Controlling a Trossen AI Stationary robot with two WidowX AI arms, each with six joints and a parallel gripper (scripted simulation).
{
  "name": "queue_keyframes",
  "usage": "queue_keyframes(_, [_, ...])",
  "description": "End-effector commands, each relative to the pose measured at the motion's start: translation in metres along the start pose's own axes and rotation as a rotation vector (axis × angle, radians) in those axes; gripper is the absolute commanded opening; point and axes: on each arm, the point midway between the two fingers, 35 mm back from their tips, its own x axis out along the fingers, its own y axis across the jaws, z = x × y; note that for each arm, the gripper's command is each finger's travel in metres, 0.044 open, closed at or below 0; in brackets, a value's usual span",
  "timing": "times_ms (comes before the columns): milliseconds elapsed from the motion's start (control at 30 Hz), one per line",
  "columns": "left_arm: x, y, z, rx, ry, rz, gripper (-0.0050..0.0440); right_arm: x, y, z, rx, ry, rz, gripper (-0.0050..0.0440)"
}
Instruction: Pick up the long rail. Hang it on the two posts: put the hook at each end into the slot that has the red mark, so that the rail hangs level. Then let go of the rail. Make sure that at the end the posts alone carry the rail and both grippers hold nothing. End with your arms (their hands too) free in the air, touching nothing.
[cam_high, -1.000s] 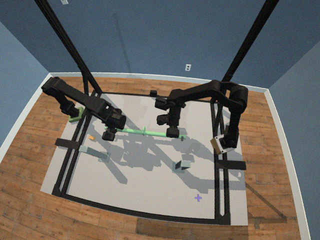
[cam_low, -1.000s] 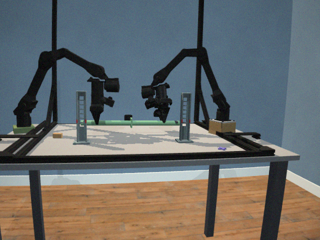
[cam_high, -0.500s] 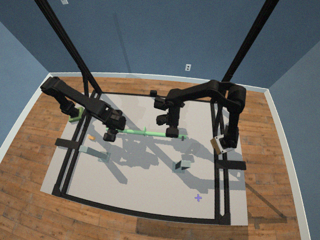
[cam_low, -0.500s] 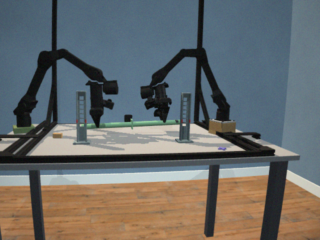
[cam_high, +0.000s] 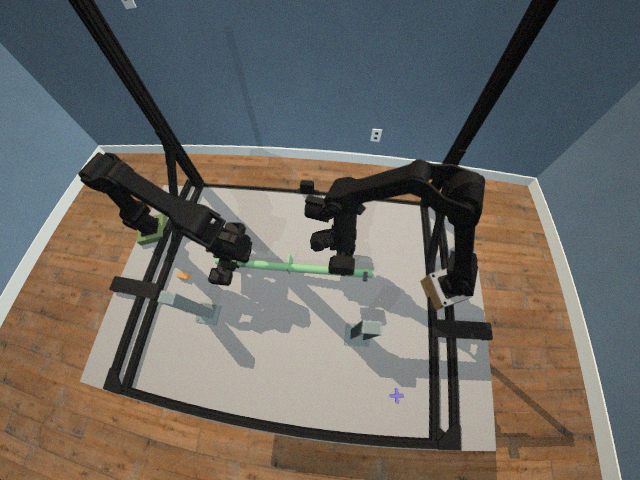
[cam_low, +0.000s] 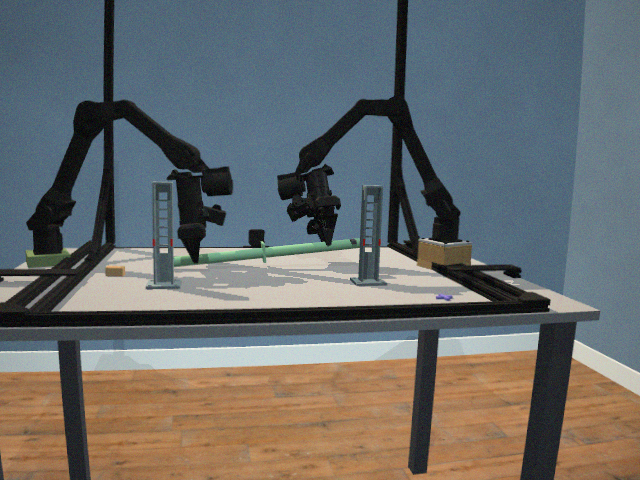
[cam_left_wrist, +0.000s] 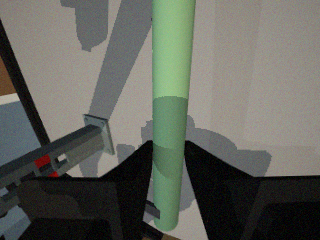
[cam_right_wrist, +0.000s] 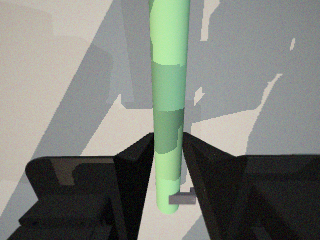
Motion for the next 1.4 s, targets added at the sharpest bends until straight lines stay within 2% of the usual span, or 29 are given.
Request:
queue_keyframes(0, [0.0,0.0,0.0,0.0,0.003,-0.001,0.0,0.001,0.0,0.0,-0.001,-0.002,-0.002,0.0])
queue_keyframes(33, [0.0,0.0,0.0,0.0,0.003,-0.001,0.0,0.001,0.0,0.0,-0.001,-0.002,-0.002,0.0])
queue_keyframes(100, [0.0,0.0,0.0,0.0,0.003,-0.001,0.0,0.001,0.0,0.0,-0.001,-0.002,-0.002,0.0048])
queue_keyframes(167, [0.0,0.0,0.0,0.0,0.003,-0.001,0.0,0.001,0.0,0.0,-0.001,-0.002,-0.002,0.0048])
queue_keyframes(667, [0.0,0.0,0.0,0.0,0.003,-0.001,0.0,0.0,0.0,0.0,-0.001,-0.002,-0.002,0.0408])
queue_keyframes(733, [0.0,0.0,0.0,0.0,0.003,-0.001,0.0,0.0,0.0,0.0,-0.001,-0.002,-0.002,0.0408])
queue_keyframes(800, [0.0,0.0,0.0,0.0,0.003,-0.001,0.0,0.0,0.0,0.0,-0.001,-0.002,-0.002,0.044])
queue_keyframes(900, [0.0,0.0,0.0,0.0,0.003,-0.001,0.0,-0.001,0.0,0.0,-0.001,-0.002,-0.002,0.044])
queue_keyframes(1133, [0.0,0.0,0.0,0.0,0.003,-0.001,0.0,-0.049,0.001,-0.004,-0.001,-0.002,-0.002,0.044])
queue_keyframes(1367, [0.0,0.0,0.0,0.0,0.003,-0.001,0.0,-0.05,0.0,-0.001,-0.001,-0.002,-0.002,0.044])
